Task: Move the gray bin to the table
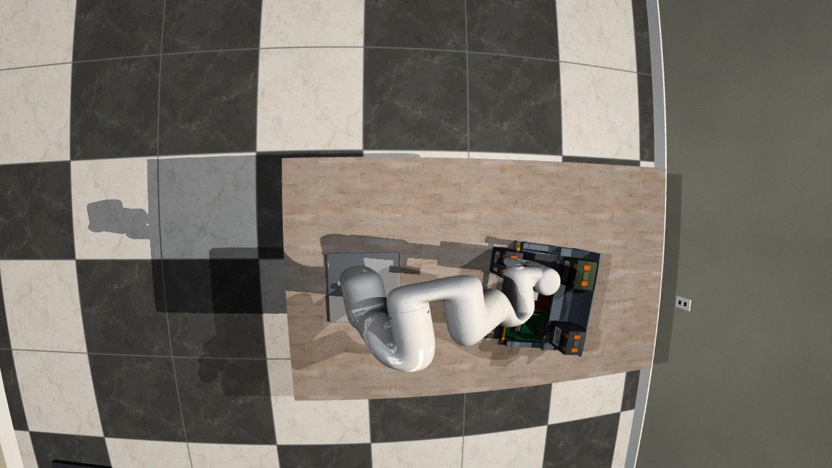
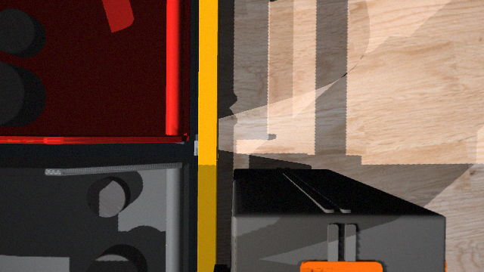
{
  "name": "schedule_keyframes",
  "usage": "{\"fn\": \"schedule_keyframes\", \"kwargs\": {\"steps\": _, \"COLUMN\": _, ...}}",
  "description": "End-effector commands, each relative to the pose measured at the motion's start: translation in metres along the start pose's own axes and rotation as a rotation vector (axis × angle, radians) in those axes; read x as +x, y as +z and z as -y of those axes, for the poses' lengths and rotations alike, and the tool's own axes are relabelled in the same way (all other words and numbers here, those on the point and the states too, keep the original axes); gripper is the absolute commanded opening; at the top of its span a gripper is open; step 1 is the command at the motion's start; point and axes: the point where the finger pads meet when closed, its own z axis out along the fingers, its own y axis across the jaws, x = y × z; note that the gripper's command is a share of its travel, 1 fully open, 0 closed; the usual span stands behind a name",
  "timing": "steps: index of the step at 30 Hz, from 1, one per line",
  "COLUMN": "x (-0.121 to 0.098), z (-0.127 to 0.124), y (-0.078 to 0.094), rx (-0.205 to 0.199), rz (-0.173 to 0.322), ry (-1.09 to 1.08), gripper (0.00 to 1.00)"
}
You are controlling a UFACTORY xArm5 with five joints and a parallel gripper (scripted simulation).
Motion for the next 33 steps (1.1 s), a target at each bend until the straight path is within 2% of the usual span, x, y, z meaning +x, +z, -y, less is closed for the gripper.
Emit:
{"fn": "schedule_keyframes", "kwargs": {"steps": 1, "x": 0.000, "z": 0.001, "y": -0.004, "rx": 0.008, "rz": -0.011, "ry": 0.000, "gripper": 0.00}}
{"fn": "schedule_keyframes", "kwargs": {"steps": 26, "x": -0.001, "z": 0.001, "y": -0.009, "rx": 0.008, "rz": -0.011, "ry": 0.000, "gripper": 0.00}}
{"fn": "schedule_keyframes", "kwargs": {"steps": 33, "x": 0.015, "z": -0.001, "y": -0.009, "rx": 0.009, "rz": -0.011, "ry": 0.000, "gripper": 0.00}}
